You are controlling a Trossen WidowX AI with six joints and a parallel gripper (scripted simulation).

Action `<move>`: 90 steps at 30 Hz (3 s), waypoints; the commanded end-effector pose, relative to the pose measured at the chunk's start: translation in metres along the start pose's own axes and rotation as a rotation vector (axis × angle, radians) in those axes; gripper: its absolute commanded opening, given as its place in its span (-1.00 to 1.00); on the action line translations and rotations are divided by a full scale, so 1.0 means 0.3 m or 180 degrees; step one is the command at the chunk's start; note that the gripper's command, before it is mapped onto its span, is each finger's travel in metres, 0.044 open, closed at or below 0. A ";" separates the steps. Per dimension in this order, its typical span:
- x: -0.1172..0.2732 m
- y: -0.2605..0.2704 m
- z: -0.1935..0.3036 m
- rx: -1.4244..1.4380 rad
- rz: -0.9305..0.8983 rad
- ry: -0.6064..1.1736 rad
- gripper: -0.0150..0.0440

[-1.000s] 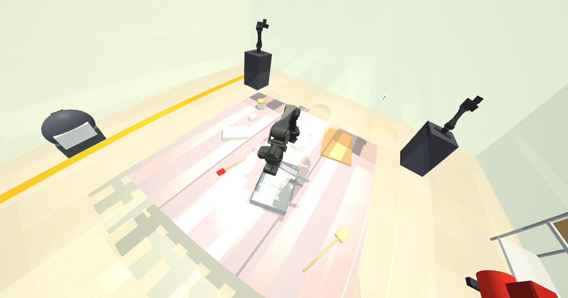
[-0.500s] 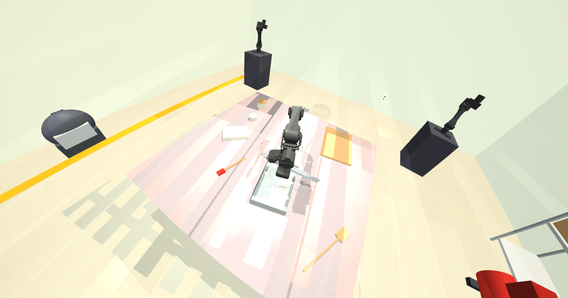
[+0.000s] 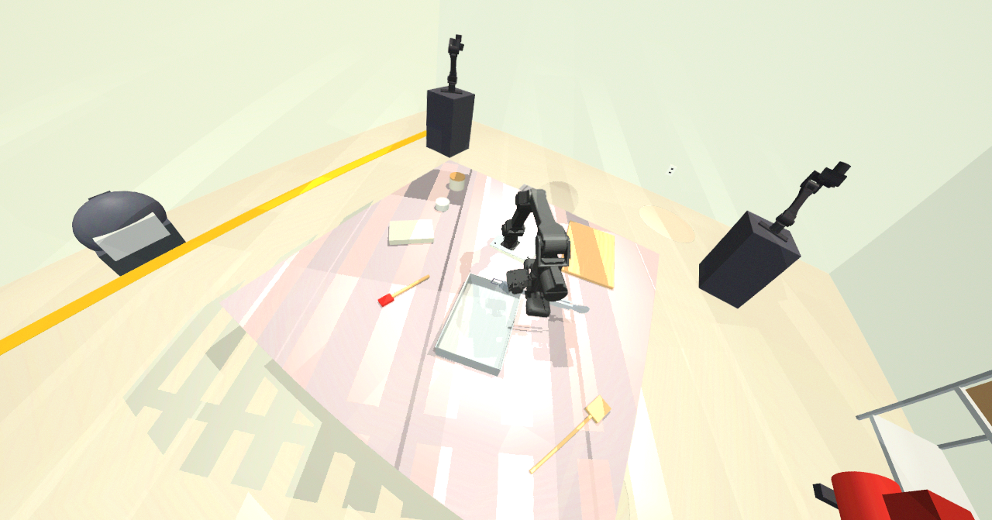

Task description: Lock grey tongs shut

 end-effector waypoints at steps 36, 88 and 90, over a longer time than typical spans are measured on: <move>0.005 -0.206 0.753 0.1238 0.0018 0.0047 -1.00; 0.037 -1.201 1.324 0.3168 0.0044 0.0133 -1.00; 0.037 -1.243 1.327 0.3234 0.0049 0.0131 -1.00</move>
Point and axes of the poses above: the point midway between the two fingers, 35 mm back from their tips, its own x axis back along the fingers, its own y axis across the jaws, z = x × y, the point moved 2 cm from there along x, back along the fingers, and after that the axes turned 7 degrees about x, right-handed, at the moved point
